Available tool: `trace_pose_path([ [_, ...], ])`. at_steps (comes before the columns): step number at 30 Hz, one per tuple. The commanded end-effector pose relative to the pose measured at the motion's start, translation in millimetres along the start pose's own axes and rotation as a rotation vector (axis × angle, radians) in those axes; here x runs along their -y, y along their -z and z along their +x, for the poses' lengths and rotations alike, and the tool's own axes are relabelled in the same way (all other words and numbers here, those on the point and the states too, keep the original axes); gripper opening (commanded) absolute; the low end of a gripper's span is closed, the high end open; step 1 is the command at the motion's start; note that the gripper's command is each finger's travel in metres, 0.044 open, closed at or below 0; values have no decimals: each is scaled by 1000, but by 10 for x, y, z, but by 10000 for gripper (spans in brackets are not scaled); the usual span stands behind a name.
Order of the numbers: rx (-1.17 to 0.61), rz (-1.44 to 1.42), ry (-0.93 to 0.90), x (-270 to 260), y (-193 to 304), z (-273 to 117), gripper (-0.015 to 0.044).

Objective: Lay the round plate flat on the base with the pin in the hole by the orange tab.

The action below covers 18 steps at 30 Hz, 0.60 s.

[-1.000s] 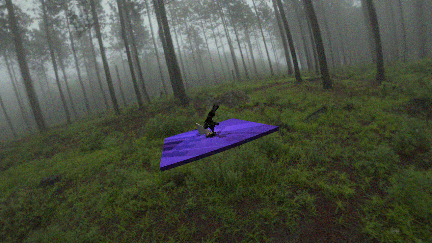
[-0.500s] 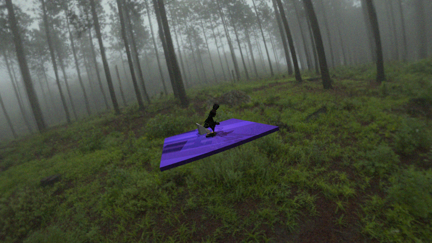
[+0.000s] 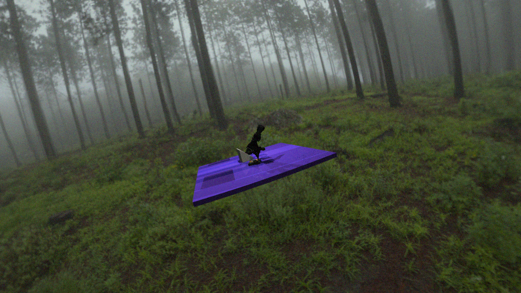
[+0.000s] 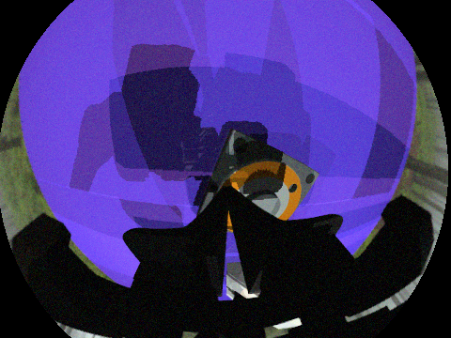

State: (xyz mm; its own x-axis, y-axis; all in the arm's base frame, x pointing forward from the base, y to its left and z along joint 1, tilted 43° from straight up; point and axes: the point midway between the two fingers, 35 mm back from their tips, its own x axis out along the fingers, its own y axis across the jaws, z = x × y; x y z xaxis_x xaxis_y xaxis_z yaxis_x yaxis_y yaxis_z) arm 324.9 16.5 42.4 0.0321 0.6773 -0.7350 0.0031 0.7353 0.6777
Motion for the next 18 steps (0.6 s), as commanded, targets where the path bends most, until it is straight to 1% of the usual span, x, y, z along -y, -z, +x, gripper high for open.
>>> trace_pose_path([
  [1, 0, 4, -2, -19, 22, 0, 0],
  [11, 0, 4, 0, -11, 41, -458, 0],
  [13, 0, 4, 0, -5, 41, -468, 0],
  [14, -2, 12, -6, -2, 38, -369, 0],
  [18, -2, 12, -6, -2, 38, -369, 0],
])
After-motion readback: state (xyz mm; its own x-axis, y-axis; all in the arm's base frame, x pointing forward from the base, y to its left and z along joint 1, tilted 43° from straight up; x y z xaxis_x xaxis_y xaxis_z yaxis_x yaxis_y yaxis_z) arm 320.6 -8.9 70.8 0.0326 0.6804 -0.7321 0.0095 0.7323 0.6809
